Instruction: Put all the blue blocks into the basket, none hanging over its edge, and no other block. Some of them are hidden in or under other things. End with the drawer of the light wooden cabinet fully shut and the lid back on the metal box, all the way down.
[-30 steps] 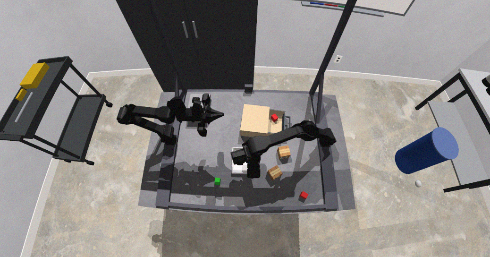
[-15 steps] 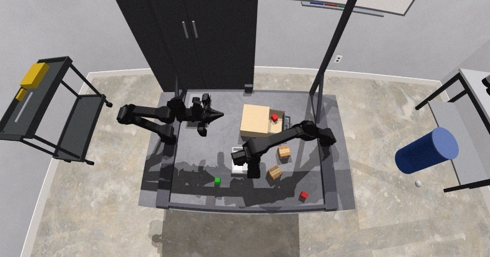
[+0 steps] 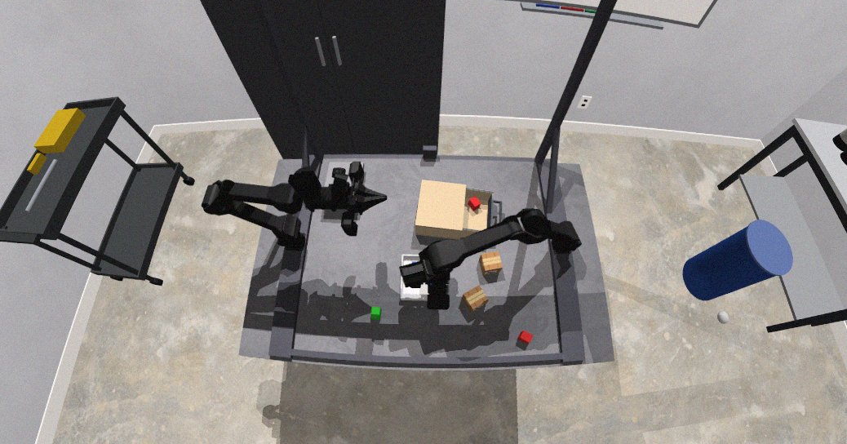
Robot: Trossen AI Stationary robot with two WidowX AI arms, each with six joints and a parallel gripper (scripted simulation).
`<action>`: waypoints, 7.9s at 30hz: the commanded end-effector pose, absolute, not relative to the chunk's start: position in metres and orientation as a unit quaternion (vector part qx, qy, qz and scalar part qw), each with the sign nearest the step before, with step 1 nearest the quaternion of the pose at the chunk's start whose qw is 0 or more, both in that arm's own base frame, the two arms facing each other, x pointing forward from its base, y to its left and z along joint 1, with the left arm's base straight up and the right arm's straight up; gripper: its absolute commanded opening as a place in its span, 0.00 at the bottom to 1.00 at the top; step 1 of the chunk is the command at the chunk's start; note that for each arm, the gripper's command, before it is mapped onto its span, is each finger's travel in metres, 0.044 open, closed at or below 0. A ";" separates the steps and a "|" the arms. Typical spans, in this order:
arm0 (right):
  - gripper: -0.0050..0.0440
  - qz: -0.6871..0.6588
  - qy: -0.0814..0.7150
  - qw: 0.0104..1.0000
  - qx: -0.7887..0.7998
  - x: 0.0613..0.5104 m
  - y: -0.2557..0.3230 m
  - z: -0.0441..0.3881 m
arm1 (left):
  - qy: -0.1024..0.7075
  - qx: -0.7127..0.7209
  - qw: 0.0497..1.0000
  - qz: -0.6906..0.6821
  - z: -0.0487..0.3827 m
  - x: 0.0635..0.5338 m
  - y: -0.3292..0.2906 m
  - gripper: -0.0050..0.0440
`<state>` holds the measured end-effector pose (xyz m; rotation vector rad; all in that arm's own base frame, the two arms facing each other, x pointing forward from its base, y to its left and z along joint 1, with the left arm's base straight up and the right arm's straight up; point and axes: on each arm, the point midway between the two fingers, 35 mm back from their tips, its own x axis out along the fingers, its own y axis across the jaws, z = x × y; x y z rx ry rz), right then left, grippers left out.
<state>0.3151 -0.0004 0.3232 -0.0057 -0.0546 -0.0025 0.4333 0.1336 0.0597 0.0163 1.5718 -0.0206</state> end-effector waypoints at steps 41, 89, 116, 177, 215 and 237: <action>0.00 0.000 -0.047 0.999 -0.004 0.311 0.001 0.338 | 0.683 0.015 0.731 -0.002 0.077 0.441 0.138 0.46; 0.00 0.000 -0.047 0.999 -0.004 0.311 0.001 0.338 | 0.690 0.013 0.723 -0.004 0.130 0.436 0.136 0.46; 0.00 0.001 -0.046 0.999 0.000 0.312 0.001 0.340 | 0.595 0.035 0.803 0.022 0.171 0.445 0.113 0.46; 0.00 0.189 0.165 0.743 -0.621 0.402 0.057 0.273 | 0.142 0.029 0.989 0.027 0.306 0.375 0.023 0.46; 0.00 0.456 0.095 0.232 -0.854 0.429 0.112 0.196 | -0.049 0.002 0.999 0.002 0.340 0.311 0.000 0.46; 0.00 0.532 -0.002 0.012 -0.847 0.430 0.131 0.172 | -0.049 0.002 0.999 0.002 0.340 0.311 0.000 0.46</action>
